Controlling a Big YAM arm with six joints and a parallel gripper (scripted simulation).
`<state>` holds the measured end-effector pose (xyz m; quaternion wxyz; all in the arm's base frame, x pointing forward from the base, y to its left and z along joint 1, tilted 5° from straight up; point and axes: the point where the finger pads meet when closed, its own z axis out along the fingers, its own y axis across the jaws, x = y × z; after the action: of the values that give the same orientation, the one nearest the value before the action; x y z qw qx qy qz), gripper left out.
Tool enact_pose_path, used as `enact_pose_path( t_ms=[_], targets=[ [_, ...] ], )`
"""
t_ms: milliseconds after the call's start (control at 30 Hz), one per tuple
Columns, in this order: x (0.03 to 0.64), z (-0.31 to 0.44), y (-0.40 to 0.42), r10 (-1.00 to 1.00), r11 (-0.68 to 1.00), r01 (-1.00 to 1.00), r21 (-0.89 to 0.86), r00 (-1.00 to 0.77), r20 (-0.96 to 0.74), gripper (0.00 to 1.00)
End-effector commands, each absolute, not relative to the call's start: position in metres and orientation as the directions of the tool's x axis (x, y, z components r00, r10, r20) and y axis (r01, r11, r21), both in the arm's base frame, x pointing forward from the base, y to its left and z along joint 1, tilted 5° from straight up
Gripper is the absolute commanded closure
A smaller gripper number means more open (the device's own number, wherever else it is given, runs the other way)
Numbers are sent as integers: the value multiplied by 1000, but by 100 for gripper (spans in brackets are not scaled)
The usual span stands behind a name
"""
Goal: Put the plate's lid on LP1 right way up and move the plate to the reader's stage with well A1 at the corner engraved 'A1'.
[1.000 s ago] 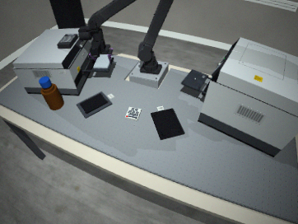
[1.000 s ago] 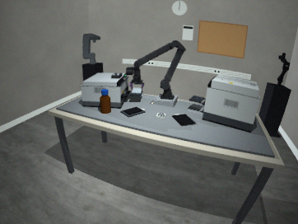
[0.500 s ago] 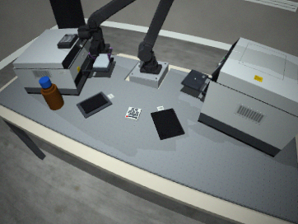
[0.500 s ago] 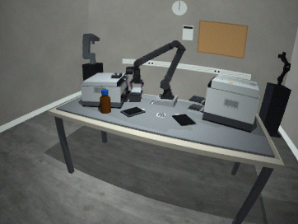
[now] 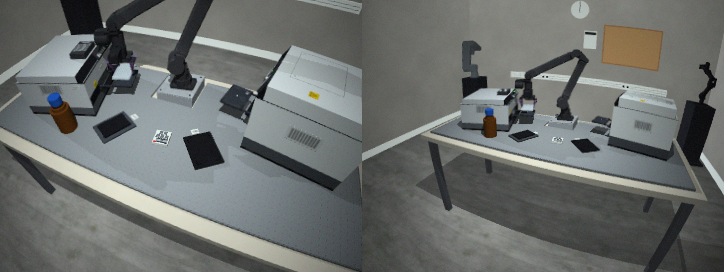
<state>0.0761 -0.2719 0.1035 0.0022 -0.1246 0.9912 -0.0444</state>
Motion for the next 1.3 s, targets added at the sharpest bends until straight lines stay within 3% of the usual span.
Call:
enact_pose_path(
  t_ms=[0,500,1267],
  targets=[
    [83,135,-288,-248,958,-246,-146,-969,5,14],
    [99,110,-271,-230,969,-228,-92,-973,-8,14],
    [146,132,-260,-161,981,-158,-109,-987,-21,14]
  ],
)
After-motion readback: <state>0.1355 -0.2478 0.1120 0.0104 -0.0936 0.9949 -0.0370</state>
